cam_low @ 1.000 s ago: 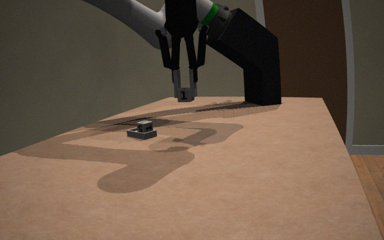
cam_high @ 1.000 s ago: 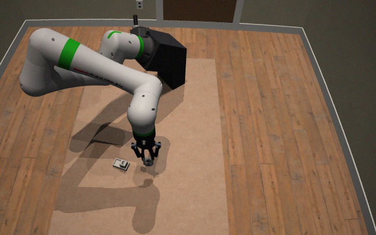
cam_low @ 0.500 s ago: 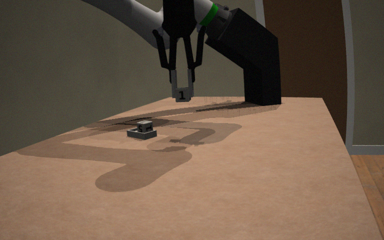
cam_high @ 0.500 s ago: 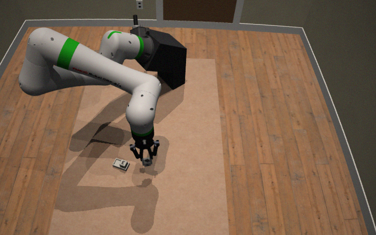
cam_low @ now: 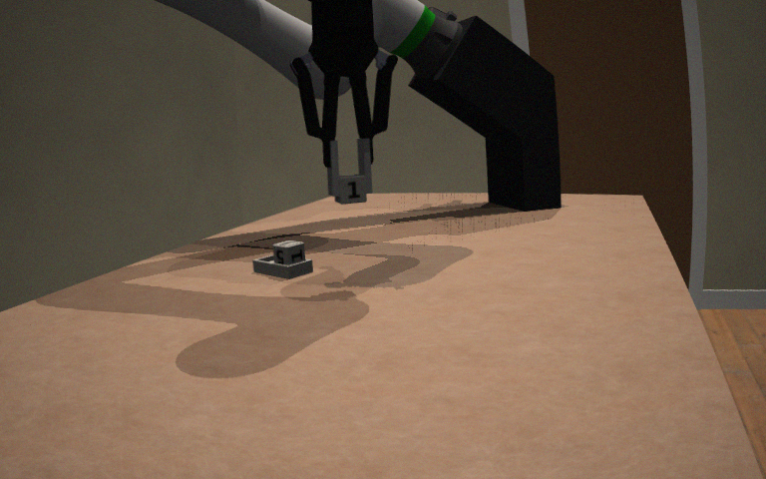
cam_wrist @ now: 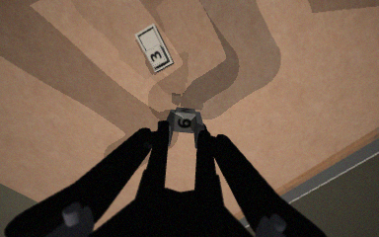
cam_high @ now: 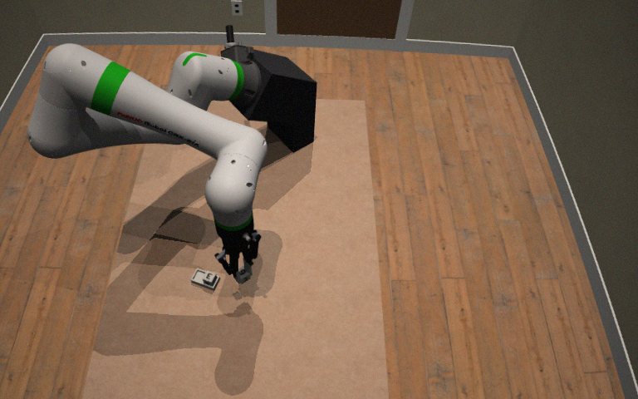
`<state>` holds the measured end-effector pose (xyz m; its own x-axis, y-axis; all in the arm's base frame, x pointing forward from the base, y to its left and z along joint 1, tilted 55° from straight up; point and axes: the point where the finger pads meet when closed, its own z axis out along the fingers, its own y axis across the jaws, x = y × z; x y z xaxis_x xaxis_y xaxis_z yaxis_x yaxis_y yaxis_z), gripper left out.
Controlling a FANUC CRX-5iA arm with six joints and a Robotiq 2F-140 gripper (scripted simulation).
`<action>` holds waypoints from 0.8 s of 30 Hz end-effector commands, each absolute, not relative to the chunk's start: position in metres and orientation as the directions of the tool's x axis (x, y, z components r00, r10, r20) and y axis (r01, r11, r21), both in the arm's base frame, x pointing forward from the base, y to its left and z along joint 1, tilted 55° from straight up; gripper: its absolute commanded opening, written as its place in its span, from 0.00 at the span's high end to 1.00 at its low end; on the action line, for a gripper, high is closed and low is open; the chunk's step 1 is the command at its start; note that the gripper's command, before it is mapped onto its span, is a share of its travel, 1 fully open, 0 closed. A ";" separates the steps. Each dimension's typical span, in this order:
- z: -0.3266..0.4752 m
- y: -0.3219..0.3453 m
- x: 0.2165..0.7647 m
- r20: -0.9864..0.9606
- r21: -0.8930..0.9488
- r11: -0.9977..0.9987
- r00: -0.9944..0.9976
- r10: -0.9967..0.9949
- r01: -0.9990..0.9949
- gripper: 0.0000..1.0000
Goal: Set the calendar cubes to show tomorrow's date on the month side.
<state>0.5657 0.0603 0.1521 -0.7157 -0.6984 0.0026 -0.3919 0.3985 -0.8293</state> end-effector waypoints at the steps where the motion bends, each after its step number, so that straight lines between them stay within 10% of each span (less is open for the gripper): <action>1: 0.156 0.055 0.565 0.147 -0.809 0.279 -0.638 -0.755 -0.517 0.75; 24: 0.166 0.043 0.562 0.438 -0.696 -0.023 -0.400 -0.805 -0.717 0.75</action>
<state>0.5619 0.0432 0.1663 -0.4003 -0.8046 0.4385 -0.7173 -0.0226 -0.6964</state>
